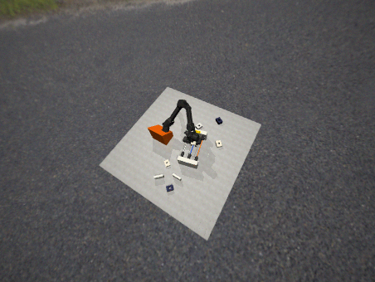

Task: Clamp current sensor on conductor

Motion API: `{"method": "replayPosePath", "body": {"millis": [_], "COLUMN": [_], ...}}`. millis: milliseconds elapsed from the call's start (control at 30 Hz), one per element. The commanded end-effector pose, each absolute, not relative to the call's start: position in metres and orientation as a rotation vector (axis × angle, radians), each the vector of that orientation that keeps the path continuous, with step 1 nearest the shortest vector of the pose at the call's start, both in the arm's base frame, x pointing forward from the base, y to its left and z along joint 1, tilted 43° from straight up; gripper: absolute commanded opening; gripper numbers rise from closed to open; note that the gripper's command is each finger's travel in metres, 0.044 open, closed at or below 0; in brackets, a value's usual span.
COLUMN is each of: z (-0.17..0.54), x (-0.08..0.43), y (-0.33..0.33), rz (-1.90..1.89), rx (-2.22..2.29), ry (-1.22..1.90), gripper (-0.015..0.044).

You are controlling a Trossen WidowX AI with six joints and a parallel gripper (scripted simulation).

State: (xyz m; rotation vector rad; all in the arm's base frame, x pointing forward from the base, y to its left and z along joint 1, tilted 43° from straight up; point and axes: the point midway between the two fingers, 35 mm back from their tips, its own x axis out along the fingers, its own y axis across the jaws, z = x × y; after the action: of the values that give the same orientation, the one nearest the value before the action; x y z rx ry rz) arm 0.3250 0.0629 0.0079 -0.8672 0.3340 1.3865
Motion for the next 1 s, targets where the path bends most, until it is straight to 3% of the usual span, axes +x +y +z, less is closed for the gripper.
{"method": "replayPosePath", "body": {"millis": [0, 967], "z": [0.008, 0.018], "x": [0.325, 0.325], "y": [0.063, 0.054], "rz": [1.386, 1.595], "rx": [-0.867, -0.854], "ry": [0.334, 0.453], "gripper": [0.0, 0.0]}}
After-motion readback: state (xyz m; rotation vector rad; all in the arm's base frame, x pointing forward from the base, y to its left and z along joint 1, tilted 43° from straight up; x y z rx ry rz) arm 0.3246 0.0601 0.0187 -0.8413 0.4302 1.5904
